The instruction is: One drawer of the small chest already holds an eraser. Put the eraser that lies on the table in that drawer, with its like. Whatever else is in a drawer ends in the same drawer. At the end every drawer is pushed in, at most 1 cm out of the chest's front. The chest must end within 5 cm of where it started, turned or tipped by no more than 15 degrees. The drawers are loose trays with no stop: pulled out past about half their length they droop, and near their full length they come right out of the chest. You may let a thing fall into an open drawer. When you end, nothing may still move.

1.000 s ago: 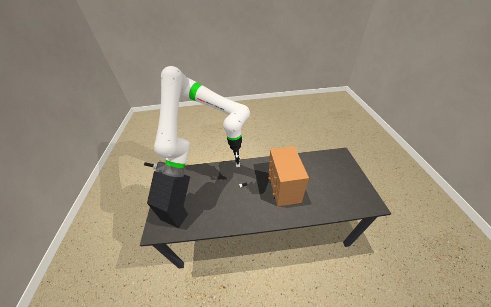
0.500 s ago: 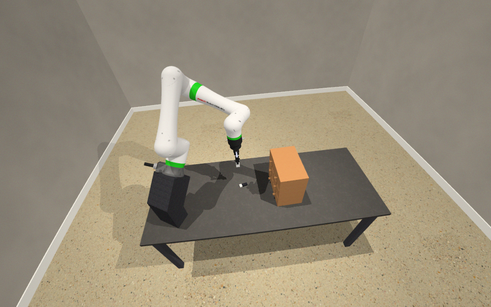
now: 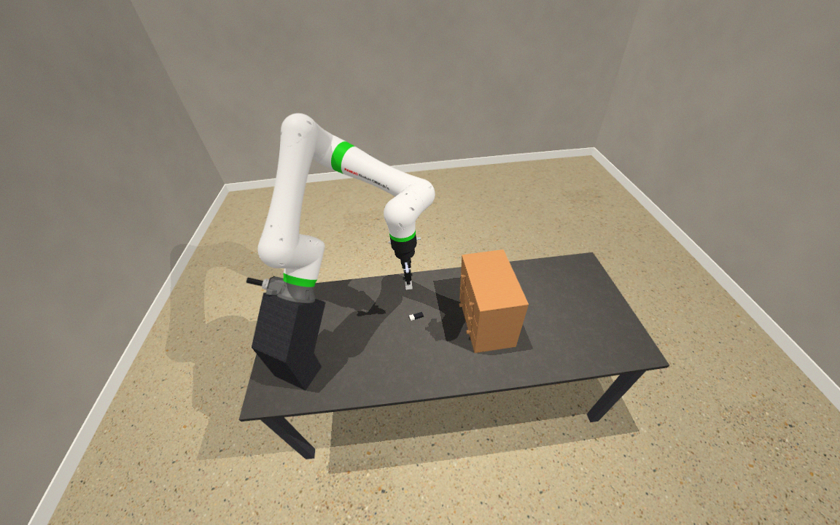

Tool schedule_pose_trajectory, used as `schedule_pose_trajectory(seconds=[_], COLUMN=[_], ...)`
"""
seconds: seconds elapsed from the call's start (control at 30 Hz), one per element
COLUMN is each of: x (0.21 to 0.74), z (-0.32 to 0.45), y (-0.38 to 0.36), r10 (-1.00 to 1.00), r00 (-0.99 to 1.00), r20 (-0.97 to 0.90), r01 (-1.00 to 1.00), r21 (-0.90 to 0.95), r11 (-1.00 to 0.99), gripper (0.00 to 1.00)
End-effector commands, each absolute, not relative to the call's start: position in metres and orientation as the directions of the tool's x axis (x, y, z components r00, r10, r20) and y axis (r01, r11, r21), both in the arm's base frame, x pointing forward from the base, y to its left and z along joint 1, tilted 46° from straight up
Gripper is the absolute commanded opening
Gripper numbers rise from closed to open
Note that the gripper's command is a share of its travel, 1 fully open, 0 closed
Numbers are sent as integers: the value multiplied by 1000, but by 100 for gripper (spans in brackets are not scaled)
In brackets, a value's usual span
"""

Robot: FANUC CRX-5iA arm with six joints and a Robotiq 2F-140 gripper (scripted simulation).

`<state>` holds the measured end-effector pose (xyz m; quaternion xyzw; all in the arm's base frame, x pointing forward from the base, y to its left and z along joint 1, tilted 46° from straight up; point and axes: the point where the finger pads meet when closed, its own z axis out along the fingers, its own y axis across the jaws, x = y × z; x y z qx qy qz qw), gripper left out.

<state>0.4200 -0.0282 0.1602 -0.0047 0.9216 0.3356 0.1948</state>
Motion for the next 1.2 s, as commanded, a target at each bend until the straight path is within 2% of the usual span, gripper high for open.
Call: schedule_pose_trajectory(seconds=[0.0,0.37,0.8,1.17], x=[420,420,422,436], z=[157,147,146,143], y=[-64,-150,-153,-148], r10=[122,122,132,214], r00=[-924,-924,-918,-860], r20=[-363,-363,-374,-463], r01=[-140,-140,-140,-140], r21=[617,617,617,617], r11=[774,774,774,774], gripper=[0,0,0,0])
